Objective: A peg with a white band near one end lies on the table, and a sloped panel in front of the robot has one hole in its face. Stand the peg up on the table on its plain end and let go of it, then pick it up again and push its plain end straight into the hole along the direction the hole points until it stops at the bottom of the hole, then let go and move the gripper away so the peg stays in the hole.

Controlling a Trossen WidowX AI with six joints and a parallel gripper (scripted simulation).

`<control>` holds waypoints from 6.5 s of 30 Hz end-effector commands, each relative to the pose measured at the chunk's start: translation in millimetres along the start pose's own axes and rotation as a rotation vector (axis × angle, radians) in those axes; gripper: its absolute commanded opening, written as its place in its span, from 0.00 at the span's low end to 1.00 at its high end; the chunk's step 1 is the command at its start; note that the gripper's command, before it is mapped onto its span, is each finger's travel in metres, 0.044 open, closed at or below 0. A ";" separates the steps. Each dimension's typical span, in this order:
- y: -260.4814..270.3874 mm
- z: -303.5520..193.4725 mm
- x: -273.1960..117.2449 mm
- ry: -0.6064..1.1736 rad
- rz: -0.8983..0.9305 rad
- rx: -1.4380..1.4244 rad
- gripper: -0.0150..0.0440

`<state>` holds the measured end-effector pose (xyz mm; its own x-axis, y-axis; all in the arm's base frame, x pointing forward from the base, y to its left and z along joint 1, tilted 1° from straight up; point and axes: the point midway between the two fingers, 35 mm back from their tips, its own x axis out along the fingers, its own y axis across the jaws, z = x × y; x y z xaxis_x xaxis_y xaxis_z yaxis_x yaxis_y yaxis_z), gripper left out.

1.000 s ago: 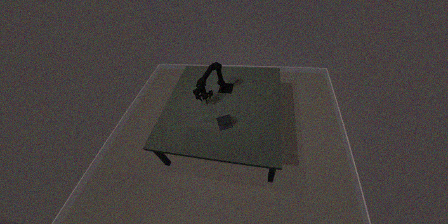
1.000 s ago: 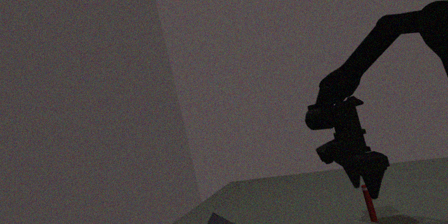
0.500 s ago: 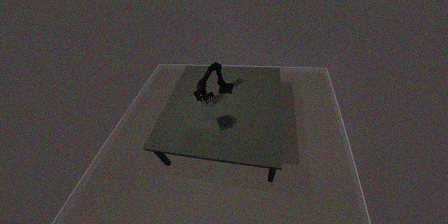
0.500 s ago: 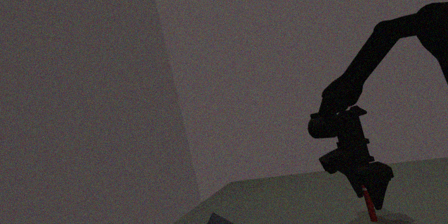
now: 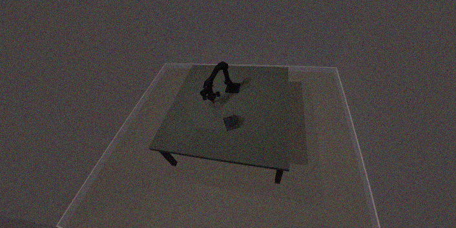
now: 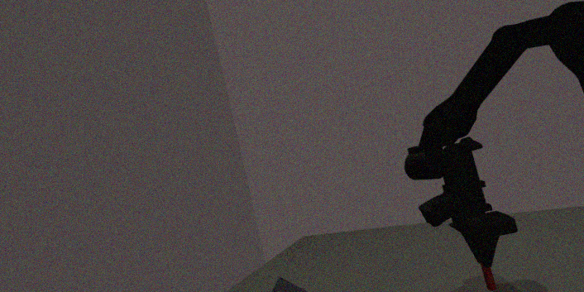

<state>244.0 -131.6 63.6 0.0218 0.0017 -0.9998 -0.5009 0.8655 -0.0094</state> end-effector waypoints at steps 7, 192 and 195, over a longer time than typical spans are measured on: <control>0.0 0.0 -0.2 0.000 0.000 0.000 0.25; 126.1 243.5 -80.5 -0.663 -0.359 -1.044 0.25; 126.2 246.1 -77.5 -0.663 -0.359 -1.044 0.25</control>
<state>389.6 99.7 147.8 0.5667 0.3621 -0.7401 -0.8072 0.0637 -0.5868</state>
